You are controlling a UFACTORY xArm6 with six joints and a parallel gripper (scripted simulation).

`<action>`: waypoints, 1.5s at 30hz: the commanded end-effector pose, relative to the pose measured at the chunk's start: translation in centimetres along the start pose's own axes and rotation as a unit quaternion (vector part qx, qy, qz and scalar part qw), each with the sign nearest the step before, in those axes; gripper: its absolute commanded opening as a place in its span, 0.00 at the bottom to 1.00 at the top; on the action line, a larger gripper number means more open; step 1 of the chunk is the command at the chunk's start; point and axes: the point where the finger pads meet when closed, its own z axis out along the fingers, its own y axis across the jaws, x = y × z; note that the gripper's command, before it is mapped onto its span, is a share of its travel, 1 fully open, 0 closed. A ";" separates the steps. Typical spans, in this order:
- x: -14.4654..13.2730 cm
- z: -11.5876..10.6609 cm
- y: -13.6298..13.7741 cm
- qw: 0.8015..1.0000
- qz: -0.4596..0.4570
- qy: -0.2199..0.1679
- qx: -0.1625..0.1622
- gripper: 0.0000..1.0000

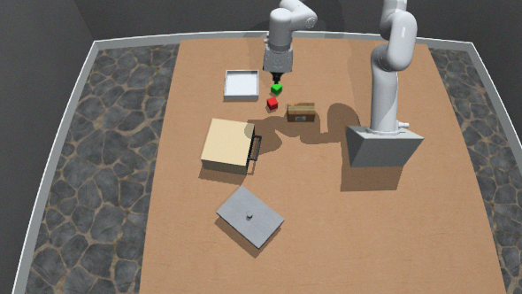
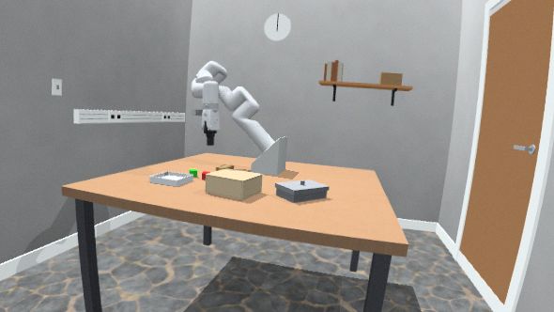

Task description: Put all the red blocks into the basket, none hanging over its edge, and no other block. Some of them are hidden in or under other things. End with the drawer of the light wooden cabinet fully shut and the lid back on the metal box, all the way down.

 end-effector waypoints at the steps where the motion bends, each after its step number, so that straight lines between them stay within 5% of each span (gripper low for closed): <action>1: 1.1 -0.2 -1.3 0.999 -0.025 0.034 -0.017 0.00; 18: 1.1 -0.2 -1.3 0.999 -0.013 0.034 -0.017 0.00; 29: 1.1 -0.2 -1.3 0.993 0.110 0.036 -0.013 0.00; 43: 1.1 -0.2 -1.3 0.925 0.378 0.033 -0.005 0.00; 45: 1.1 -0.2 -1.3 0.891 0.453 0.032 -0.003 0.00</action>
